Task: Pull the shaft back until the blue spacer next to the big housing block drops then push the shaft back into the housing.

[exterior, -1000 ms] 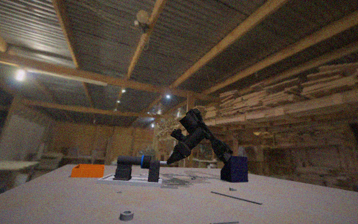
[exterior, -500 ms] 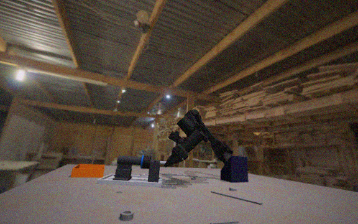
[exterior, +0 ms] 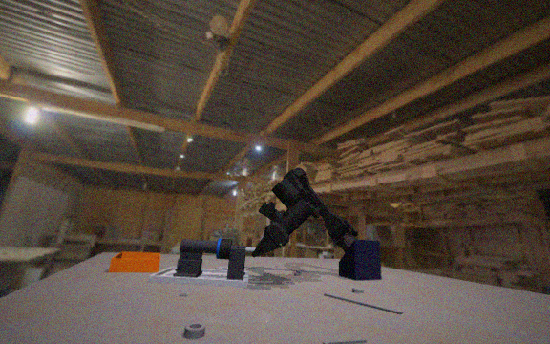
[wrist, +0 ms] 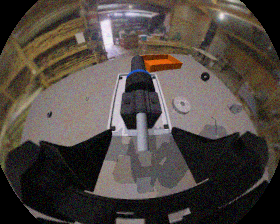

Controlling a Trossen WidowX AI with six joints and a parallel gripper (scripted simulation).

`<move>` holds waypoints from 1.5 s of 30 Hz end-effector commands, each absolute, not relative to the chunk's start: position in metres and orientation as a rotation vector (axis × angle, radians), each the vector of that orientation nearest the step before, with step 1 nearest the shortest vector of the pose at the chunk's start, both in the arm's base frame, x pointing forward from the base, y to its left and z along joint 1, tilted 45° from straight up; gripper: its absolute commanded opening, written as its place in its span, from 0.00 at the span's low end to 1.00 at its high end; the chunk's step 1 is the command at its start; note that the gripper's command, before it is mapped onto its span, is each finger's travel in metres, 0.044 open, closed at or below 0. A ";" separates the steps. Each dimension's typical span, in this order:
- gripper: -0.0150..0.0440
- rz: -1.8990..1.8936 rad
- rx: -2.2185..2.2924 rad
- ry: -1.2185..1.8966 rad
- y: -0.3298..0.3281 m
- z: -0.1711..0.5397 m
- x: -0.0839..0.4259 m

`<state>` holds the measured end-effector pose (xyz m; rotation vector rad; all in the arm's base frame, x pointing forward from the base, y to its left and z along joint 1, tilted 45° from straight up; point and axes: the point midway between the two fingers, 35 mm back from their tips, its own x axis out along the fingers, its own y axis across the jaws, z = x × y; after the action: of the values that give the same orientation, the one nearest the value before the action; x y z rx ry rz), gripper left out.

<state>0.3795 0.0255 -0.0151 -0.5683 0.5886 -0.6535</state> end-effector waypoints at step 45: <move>1.00 -0.650 -0.574 0.592 0.013 -0.022 0.391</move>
<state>0.3893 0.0122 -0.0218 -0.5729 0.5925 -0.6532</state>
